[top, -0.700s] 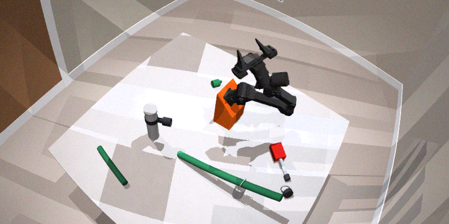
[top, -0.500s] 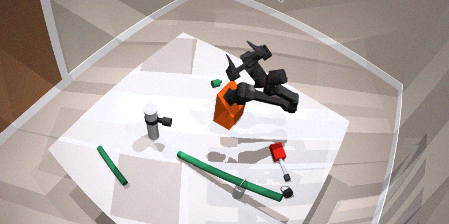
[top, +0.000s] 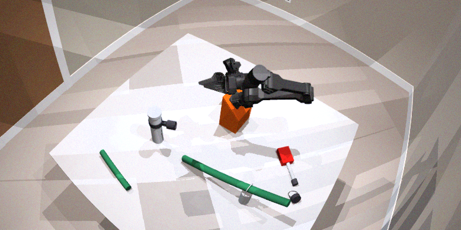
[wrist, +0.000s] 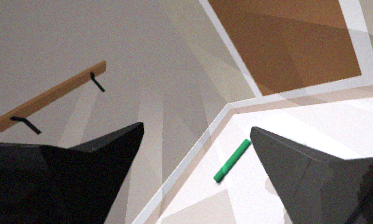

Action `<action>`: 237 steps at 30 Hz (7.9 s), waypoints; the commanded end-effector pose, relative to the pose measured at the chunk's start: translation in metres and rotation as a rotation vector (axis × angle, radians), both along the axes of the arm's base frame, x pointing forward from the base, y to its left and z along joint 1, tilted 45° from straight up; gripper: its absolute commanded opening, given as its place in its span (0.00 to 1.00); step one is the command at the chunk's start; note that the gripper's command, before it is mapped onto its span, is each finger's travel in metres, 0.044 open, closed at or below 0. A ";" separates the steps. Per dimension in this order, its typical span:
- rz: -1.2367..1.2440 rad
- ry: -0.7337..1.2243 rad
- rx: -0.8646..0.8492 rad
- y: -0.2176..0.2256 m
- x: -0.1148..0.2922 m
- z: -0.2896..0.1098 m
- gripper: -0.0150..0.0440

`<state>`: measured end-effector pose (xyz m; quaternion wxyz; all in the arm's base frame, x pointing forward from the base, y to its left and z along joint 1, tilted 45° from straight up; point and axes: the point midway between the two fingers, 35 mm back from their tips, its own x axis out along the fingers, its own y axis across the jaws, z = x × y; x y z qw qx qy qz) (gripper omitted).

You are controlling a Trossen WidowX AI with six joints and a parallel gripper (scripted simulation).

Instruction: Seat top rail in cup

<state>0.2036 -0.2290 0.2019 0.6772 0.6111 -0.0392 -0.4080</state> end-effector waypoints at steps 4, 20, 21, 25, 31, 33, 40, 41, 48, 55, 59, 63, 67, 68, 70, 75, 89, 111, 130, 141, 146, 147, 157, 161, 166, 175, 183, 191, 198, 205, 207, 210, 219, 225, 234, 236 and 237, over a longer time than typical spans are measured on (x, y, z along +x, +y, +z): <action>0.881 0.357 -0.086 0.059 0.069 -0.063 1.00; 1.619 0.178 -0.258 0.125 0.106 -0.099 1.00; 1.619 0.178 -0.258 0.125 0.106 -0.099 1.00; 1.619 0.178 -0.258 0.125 0.106 -0.099 1.00; 1.653 0.181 -0.320 0.120 0.105 -0.104 1.00; 1.701 0.183 -0.410 0.113 0.103 -0.111 1.00; 1.907 0.158 -0.865 0.080 0.090 -0.147 1.00; 1.931 0.149 -0.934 0.076 0.087 -0.152 1.00; 2.045 0.058 -1.444 0.049 0.066 -0.189 1.00; 2.032 -0.052 -1.892 0.030 0.041 -0.223 1.00; 1.988 -0.099 -2.104 0.025 0.031 -0.236 1.00; 1.944 -0.126 -2.296 0.023 0.026 -0.241 1.00; 1.944 -0.126 -2.296 0.023 0.026 -0.241 1.00; 1.944 -0.126 -2.296 0.023 0.026 -0.241 1.00; 1.944 -0.126 -2.296 0.023 0.026 -0.241 1.00; 1.944 -0.126 -2.296 0.023 0.026 -0.241 1.00; 1.942 -0.127 -2.296 0.055 0.031 -0.275 1.00; 1.947 -0.119 -2.295 0.075 0.052 -0.293 1.00; 1.939 -0.127 -2.297 0.098 0.069 -0.306 1.00; 1.936 -0.131 -2.298 0.103 0.072 -0.308 0.73; 1.936 -0.131 -2.298 0.103 0.072 -0.308 0.51; 1.936 -0.131 -2.298 0.103 0.072 -0.308 0.47; 1.954 -0.092 -2.247 0.103 0.076 -0.307 0.25; 1.961 -0.074 -2.224 0.104 0.078 -0.306 0.25; 1.976 -0.037 -2.174 0.104 0.082 -0.305 0.25; 1.996 0.019 -2.098 0.105 0.089 -0.304 0.25; 2.011 0.067 -2.031 0.105 0.095 -0.303 0.25; 2.025 0.116 -1.960 0.105 0.101 -0.302 0.25; 2.036 0.159 -1.896 0.104 0.107 -0.302 0.25; 2.044 0.201 -1.833 0.104 0.112 -0.302 0.25; 2.047 0.221 -1.803 0.103 0.115 -0.301 0.25; 2.049 0.232 -1.785 0.103 0.116 -0.301 0.25; 2.047 0.221 -1.802 0.103 0.115 -0.301 0.25; 2.046 0.214 -1.813 0.103 0.114 -0.301 0.25; 2.046 0.223 -1.806 0.102 0.115 -0.301 0.25; 2.046 0.223 -1.806 0.102 0.115 -0.301 0.34; 2.046 0.223 -1.806 0.102 0.115 -0.301 0.39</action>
